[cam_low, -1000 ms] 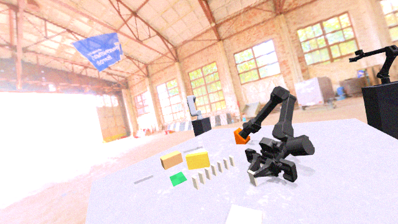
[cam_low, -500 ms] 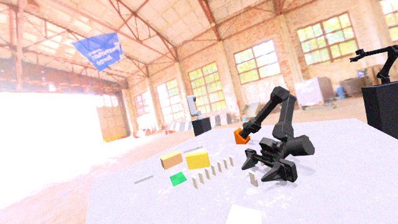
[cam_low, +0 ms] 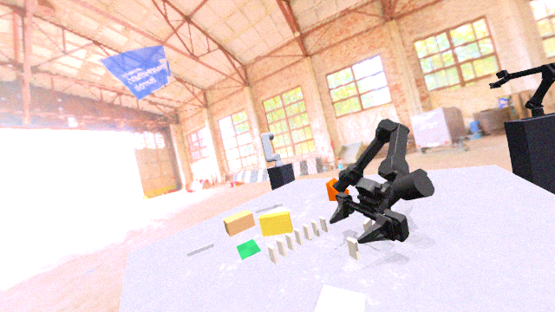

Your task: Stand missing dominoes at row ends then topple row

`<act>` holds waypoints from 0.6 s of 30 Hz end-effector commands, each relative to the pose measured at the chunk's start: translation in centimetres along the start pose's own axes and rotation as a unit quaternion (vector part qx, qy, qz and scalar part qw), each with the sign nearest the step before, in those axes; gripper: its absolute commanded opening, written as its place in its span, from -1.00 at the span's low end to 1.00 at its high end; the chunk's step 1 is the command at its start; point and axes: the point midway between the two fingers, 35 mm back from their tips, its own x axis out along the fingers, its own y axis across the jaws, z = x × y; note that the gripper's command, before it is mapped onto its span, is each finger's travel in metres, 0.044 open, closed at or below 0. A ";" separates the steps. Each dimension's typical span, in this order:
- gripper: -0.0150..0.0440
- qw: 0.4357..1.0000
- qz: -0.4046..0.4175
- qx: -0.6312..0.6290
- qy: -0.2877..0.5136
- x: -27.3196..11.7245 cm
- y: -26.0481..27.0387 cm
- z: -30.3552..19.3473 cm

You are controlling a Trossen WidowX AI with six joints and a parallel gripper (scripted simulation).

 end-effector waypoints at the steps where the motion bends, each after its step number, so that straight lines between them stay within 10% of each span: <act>1: 1.00 0.994 -0.021 -0.061 0.084 2.3 0.4 0.4; 18: 1.00 0.819 0.029 -0.042 0.571 1.3 -1.7 3.5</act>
